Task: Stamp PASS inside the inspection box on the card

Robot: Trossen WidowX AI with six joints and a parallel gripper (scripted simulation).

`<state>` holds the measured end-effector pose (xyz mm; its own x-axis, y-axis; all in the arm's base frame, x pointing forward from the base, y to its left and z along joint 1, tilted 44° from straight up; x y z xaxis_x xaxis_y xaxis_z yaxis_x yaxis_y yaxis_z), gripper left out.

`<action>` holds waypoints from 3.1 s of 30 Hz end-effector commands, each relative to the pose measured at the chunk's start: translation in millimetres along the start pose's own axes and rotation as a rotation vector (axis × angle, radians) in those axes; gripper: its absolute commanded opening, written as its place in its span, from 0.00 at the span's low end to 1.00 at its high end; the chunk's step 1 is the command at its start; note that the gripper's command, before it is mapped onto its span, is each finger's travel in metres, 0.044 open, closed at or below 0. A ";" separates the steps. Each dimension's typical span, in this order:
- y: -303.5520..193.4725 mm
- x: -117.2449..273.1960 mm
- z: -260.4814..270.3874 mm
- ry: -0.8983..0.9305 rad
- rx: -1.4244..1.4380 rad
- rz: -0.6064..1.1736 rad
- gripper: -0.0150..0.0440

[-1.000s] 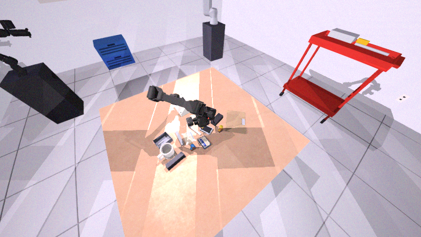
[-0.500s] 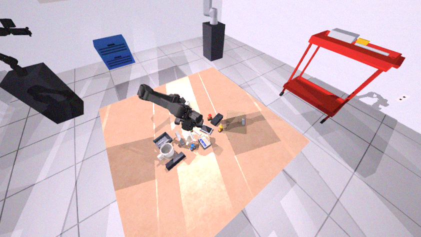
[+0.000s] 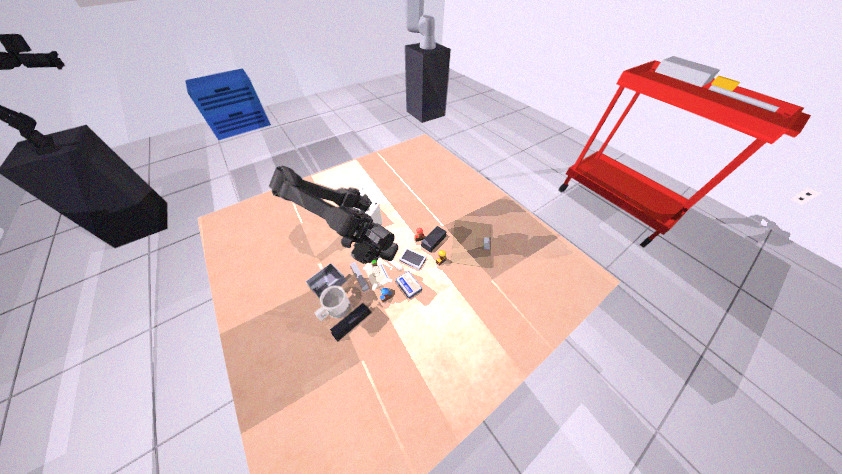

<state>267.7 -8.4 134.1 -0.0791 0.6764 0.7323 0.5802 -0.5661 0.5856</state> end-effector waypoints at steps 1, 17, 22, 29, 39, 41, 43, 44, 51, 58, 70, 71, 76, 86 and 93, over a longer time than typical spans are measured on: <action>0.3 -2.7 -0.5 -0.003 0.001 -0.003 0.25; 0.5 -13.3 0.2 -0.001 -0.001 -0.004 0.25; 0.6 -16.6 0.3 -0.001 -0.001 -0.005 0.25; 0.7 -21.3 0.5 -0.001 -0.002 -0.006 0.25; 0.7 -27.9 0.4 0.000 -0.003 -0.007 0.25; 0.7 -29.3 0.4 0.000 -0.003 -0.007 0.25; 0.8 -30.6 0.4 0.000 -0.004 -0.007 0.25; 0.8 -31.3 0.4 0.000 -0.004 -0.008 0.25; 0.8 -35.9 0.2 0.000 -0.005 -0.009 0.25; 0.8 -40.5 -0.1 0.000 -0.005 -0.010 0.25; 0.7 -48.3 -0.8 -0.001 -0.007 -0.012 0.25; 0.7 -49.0 -0.9 -0.001 -0.007 -0.012 0.25; 0.7 -52.2 -1.3 -0.001 -0.007 -0.013 0.25; 0.6 -58.6 -2.2 -0.002 -0.008 -0.016 0.25; 0.5 -62.9 -2.9 -0.003 -0.009 -0.017 0.25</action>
<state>271.3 -50.8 90.7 -0.0895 0.6838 0.7242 0.5686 -0.5619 0.6008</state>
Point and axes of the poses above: the point midway between the two fingers, 35 mm back from their tips, its own x axis back along the fingers, its own z axis across the jaws, y = z × x, the point moved 4 cm from there along x, back along the fingers
